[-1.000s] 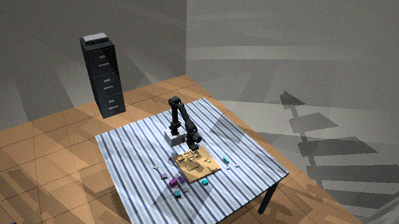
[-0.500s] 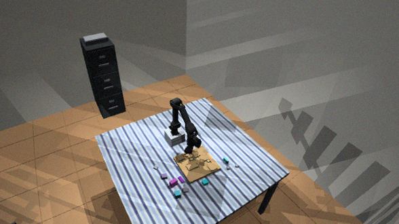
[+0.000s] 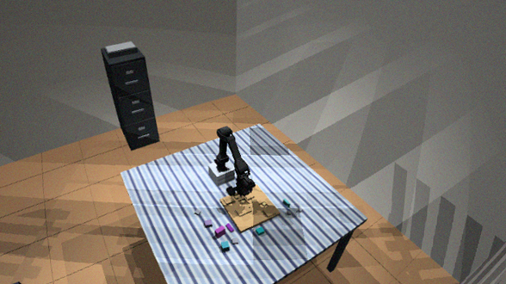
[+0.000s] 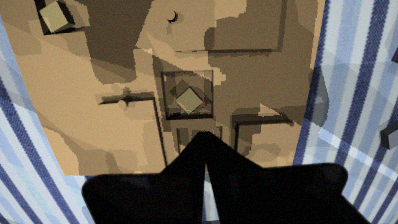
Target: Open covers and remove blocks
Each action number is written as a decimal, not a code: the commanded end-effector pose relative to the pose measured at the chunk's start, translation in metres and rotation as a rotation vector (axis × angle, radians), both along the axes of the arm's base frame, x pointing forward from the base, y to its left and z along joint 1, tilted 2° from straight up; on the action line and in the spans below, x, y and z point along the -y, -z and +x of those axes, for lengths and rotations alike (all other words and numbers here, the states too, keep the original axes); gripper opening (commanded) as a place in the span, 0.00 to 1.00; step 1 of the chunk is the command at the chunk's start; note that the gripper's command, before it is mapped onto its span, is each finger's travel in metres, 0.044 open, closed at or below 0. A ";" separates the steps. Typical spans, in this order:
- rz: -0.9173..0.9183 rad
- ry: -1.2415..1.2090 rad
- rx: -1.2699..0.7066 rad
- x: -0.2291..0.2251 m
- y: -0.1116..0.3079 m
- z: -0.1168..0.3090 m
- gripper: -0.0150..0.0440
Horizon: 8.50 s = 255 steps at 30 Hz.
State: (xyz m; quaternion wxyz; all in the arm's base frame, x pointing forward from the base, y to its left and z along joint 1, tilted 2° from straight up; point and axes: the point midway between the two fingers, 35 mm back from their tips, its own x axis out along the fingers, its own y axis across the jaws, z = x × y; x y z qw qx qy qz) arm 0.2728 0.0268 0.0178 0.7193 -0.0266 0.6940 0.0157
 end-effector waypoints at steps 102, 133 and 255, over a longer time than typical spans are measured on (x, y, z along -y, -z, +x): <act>0.066 1.562 0.033 0.051 0.040 0.057 0.25; 0.067 1.562 0.035 0.055 0.047 0.081 0.25; 0.074 1.562 0.037 0.002 0.004 0.163 0.25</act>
